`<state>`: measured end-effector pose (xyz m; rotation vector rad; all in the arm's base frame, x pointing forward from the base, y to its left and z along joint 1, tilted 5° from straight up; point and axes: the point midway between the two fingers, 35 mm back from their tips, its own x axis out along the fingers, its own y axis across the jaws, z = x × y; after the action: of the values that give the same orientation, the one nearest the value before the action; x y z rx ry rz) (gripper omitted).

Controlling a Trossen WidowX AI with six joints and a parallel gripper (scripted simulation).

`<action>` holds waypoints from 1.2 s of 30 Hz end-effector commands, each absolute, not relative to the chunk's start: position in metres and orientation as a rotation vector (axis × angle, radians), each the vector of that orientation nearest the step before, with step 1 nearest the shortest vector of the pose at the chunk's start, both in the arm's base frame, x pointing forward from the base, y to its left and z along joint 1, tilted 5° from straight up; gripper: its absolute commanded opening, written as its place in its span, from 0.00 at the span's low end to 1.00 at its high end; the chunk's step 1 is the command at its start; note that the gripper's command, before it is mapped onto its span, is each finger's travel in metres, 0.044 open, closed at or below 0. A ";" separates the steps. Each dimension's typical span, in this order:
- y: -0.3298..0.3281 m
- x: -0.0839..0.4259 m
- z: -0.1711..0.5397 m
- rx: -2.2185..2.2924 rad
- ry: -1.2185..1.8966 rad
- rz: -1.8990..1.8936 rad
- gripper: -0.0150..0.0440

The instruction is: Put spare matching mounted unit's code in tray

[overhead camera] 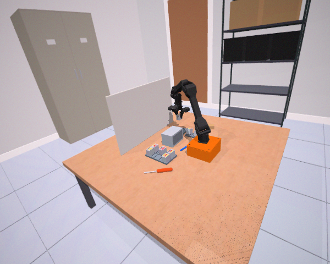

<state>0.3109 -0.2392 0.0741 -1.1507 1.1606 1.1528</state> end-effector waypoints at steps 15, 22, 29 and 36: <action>-0.238 0.313 0.053 -1.145 1.156 1.156 0.25; -0.238 0.314 0.046 -1.145 1.155 1.156 0.25; -0.237 0.314 0.038 -1.145 1.155 1.156 0.25; -0.237 0.315 0.031 -1.145 1.155 1.156 0.25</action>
<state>0.3144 -0.2381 0.0354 -1.1556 1.1576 1.1571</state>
